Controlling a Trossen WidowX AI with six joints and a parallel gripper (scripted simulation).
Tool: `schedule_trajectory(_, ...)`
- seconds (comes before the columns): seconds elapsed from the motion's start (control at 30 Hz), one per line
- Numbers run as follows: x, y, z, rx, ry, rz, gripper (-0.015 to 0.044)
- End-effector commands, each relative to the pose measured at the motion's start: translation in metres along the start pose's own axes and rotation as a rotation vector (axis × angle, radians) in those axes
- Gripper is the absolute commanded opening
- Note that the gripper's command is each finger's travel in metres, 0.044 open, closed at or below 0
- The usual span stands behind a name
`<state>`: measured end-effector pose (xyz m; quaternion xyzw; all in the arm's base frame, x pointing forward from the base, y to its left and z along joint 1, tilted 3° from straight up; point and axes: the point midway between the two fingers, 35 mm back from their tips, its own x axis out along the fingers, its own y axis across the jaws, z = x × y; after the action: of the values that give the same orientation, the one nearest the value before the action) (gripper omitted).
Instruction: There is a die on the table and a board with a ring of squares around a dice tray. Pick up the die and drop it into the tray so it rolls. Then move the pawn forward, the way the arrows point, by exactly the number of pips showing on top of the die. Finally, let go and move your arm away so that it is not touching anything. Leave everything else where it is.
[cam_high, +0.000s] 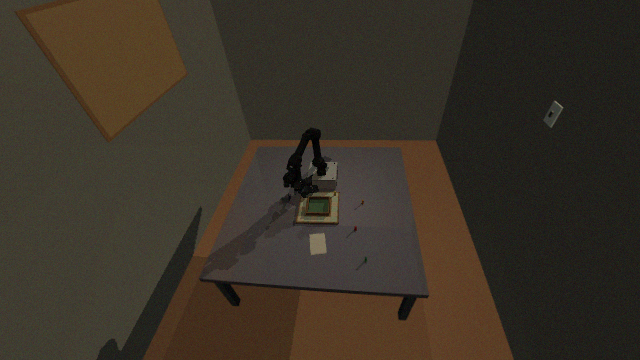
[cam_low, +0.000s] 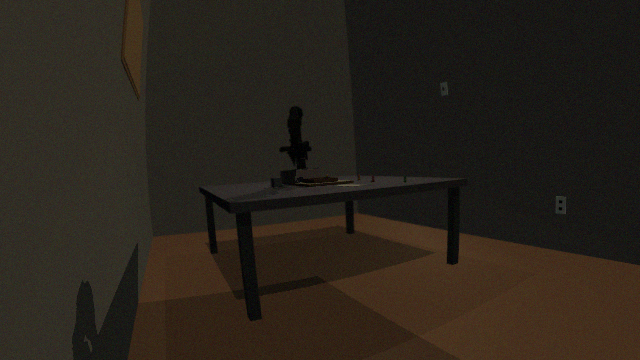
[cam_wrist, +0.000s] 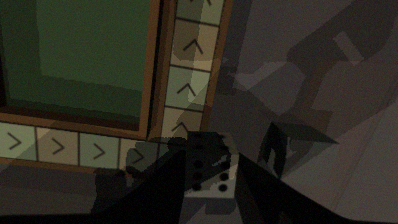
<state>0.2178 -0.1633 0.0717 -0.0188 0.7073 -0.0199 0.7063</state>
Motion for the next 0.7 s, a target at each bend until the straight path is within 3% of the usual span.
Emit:
schedule_trajectory(0.0, 0.008, 0.017, 0.01, 0.019, 0.008, 0.009, 0.0)
schedule_trajectory(0.67, 0.029, 0.104, 0.049, 0.125, 0.013, 0.025, 0.0)
